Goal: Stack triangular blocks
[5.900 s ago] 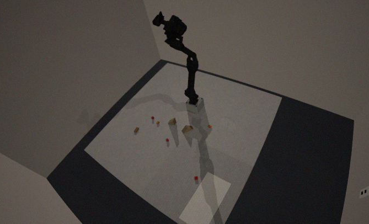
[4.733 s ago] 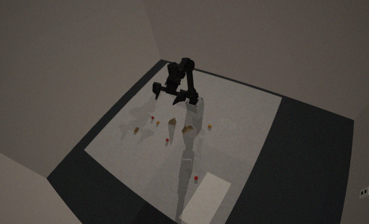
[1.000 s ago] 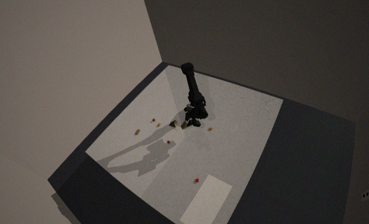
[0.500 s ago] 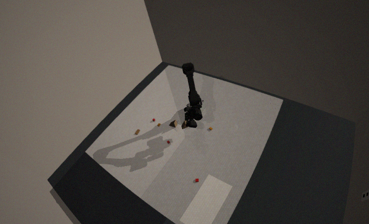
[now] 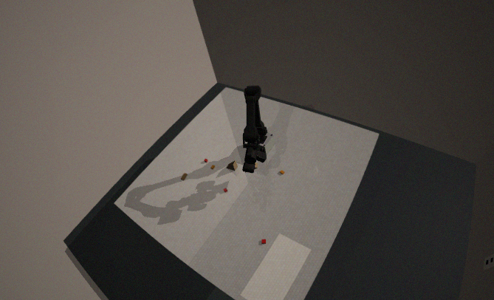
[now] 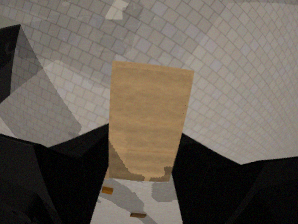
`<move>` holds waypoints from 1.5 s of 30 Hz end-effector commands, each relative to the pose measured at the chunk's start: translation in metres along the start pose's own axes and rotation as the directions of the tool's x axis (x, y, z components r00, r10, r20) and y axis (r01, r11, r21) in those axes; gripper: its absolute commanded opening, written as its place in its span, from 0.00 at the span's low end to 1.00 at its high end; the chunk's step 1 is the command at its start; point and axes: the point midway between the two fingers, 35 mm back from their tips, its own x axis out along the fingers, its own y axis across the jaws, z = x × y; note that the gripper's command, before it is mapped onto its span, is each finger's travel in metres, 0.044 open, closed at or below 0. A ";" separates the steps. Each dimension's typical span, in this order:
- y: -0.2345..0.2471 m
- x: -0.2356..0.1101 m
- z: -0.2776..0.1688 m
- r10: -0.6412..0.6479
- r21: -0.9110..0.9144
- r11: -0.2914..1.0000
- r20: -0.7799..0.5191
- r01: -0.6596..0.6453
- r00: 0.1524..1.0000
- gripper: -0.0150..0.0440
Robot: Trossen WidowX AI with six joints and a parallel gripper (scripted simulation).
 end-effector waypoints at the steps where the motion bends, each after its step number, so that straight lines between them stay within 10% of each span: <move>1: -0.004 -0.003 -0.002 0.022 0.088 0.996 0.072 -0.028 0.997 0.25; 10: -0.009 -0.011 -0.008 0.046 0.267 0.958 0.233 -0.109 0.971 0.25; 45: 0.015 -0.016 -0.147 0.053 0.268 0.957 0.217 -0.112 0.975 0.25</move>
